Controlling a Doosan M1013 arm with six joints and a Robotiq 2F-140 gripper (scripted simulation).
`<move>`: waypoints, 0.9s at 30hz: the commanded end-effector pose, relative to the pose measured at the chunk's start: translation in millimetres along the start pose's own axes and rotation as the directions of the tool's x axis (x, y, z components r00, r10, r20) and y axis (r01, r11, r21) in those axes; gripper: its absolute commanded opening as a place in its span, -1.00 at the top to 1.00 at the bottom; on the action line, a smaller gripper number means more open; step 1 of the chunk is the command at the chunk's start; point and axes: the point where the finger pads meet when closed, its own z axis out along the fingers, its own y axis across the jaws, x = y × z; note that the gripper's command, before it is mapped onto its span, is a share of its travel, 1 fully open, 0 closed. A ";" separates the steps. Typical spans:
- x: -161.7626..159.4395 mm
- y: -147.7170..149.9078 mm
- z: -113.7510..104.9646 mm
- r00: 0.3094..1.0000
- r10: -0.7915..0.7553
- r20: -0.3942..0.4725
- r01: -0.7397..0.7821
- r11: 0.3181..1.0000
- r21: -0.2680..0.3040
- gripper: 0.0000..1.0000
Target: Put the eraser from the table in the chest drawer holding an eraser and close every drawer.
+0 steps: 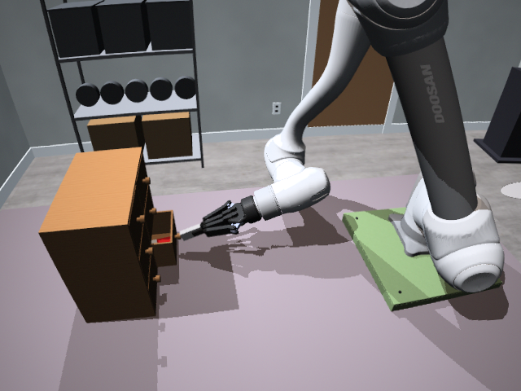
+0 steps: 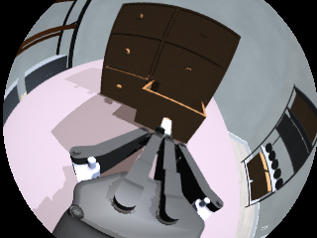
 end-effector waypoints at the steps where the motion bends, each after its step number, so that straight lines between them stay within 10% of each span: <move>1: 2.2 0.0 5.6 1.000 0.000 0.000 0.000 1.000 0.000 1.00; 27: 14.1 0.0 38.2 1.000 0.000 0.000 0.000 1.000 0.000 1.00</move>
